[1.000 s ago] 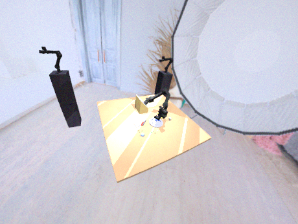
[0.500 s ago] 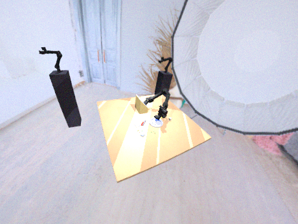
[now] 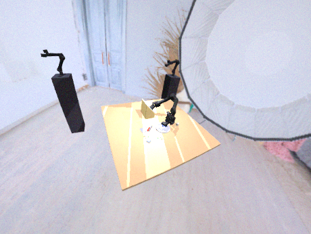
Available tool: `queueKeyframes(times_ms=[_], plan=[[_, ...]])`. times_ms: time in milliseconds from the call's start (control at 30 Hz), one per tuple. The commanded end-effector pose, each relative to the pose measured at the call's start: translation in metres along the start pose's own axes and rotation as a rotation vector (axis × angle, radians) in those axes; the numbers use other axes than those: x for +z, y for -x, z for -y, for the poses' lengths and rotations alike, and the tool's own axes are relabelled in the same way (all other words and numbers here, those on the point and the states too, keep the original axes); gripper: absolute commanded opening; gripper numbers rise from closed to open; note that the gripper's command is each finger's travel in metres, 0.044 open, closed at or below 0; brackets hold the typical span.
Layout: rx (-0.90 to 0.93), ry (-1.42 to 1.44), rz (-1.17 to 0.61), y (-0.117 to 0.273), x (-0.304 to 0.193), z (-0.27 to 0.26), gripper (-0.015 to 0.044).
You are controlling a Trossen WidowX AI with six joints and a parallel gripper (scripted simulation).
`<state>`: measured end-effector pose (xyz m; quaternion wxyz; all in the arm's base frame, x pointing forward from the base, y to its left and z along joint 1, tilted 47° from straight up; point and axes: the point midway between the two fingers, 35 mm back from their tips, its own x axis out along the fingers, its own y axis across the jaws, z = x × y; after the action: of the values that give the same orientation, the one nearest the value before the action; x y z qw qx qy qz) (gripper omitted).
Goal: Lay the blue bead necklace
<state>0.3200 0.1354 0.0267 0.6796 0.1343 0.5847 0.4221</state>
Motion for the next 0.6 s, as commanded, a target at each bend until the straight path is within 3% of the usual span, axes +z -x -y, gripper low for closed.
queueKeyframes(times_ms=[0,433,567], plan=[[0.001,0.002,-0.002,0.000,0.003,0.003,0.0000],[0.002,0.002,-0.002,-0.015,0.002,0.002,0.0000],[0.000,0.008,0.002,-0.011,0.004,0.002,0.0105]])
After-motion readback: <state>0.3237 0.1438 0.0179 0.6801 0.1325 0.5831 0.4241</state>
